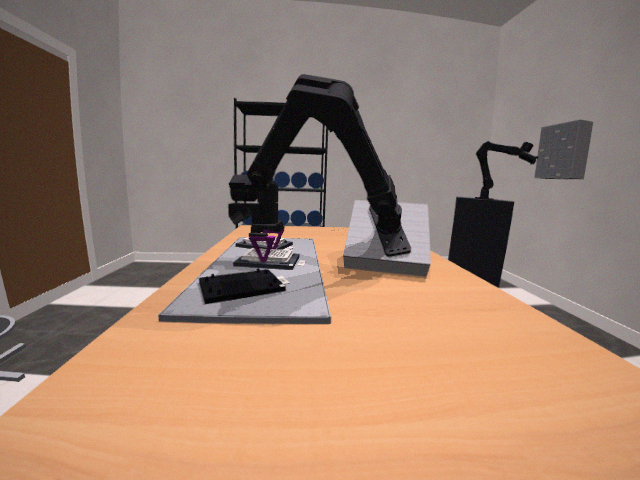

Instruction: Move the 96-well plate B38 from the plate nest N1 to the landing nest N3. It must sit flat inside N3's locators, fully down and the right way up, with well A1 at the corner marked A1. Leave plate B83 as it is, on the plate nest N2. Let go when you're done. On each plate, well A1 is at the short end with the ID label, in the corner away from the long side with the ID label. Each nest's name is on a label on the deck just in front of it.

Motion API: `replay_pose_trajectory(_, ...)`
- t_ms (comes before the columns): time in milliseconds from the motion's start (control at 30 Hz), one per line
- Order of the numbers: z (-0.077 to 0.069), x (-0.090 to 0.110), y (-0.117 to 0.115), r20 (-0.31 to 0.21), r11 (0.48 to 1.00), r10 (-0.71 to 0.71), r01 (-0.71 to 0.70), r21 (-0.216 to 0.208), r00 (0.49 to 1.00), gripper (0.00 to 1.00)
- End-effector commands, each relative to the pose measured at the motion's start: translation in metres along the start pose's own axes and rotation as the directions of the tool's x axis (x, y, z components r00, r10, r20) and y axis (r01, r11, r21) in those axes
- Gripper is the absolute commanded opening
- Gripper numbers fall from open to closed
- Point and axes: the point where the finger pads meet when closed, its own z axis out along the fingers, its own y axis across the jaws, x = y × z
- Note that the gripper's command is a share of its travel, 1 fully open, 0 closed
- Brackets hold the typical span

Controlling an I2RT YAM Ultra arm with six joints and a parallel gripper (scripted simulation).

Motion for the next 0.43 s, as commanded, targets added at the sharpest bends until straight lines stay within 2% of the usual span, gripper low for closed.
replay_pose_trajectory(0, -0.008, -0.002, 0.000, 0.010, 1.000, -0.001, 0.001, 0.002, 1.000, 1.00)
replay_pose_trajectory(333, -0.034, -0.002, 0.000, 0.010, 1.000, -0.001, 0.001, 0.002, 1.000, 1.00)
replay_pose_trajectory(400, -0.034, -0.002, 0.000, 0.010, 1.000, -0.001, 0.001, 0.002, 1.000, 1.00)
